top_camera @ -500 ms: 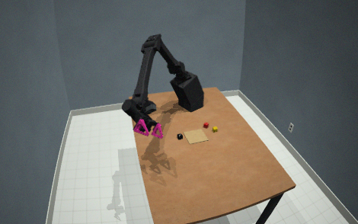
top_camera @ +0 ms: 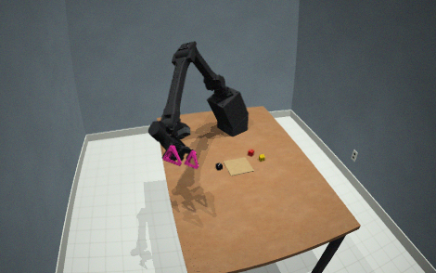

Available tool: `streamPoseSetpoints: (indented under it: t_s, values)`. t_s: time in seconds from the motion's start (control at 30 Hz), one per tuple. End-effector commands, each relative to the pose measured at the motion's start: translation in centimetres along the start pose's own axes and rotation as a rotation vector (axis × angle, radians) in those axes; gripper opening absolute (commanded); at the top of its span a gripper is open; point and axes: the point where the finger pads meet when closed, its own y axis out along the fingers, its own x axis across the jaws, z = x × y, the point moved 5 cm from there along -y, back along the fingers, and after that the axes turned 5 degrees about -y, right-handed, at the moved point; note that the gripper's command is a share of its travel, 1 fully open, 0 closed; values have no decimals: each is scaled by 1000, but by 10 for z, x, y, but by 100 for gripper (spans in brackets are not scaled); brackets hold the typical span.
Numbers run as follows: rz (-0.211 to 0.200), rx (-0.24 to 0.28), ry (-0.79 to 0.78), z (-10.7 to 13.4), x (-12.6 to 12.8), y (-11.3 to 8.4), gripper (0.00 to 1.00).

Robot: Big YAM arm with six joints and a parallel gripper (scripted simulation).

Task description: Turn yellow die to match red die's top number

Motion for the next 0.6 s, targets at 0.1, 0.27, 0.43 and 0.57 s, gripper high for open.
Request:
streamPoseSetpoints:
  t_s: [0.1,0.27,0.43,0.57]
  values:
    - [64,-38,-84,-41,-56,1,100]
    - [-86,34,98,-30,48,42,100]
    - [-166,87,161,-47,93,64,100]
    - [-219,122,193,-63,129,81,100]
